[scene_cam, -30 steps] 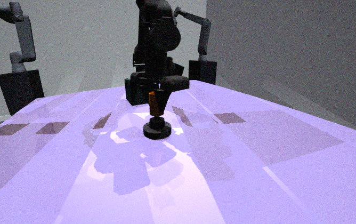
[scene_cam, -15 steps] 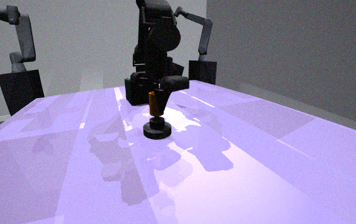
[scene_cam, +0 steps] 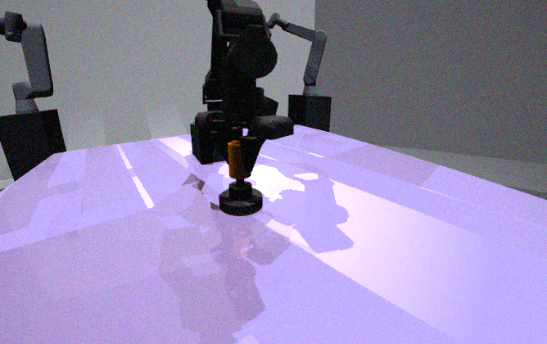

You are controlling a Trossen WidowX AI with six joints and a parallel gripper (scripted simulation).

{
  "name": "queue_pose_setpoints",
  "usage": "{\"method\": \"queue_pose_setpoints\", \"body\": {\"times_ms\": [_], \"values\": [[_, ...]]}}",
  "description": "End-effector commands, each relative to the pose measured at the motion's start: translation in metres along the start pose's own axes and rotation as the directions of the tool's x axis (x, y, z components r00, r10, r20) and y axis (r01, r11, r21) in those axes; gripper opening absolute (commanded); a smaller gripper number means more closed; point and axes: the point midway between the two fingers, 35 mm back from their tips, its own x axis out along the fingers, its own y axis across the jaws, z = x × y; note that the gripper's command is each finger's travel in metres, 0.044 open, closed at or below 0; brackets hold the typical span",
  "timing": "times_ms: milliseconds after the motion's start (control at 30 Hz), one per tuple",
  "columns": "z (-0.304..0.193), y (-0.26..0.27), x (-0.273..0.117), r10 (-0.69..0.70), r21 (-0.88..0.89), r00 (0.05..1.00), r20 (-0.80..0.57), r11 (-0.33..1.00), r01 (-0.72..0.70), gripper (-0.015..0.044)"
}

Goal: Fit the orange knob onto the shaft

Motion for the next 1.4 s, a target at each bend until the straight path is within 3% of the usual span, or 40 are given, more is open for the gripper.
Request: {"method": "queue_pose_setpoints", "body": {"times_ms": [0,1367], "values": [[-0.0015,-0.0017,-0.0010,-0.004,-0.074,1.000,-0.004,0.997,0.003,0.0000],[-0.0007,-0.0006,0.0002,-0.004,-0.074,1.000,-0.004,0.997,0.003,0.0000]]}}
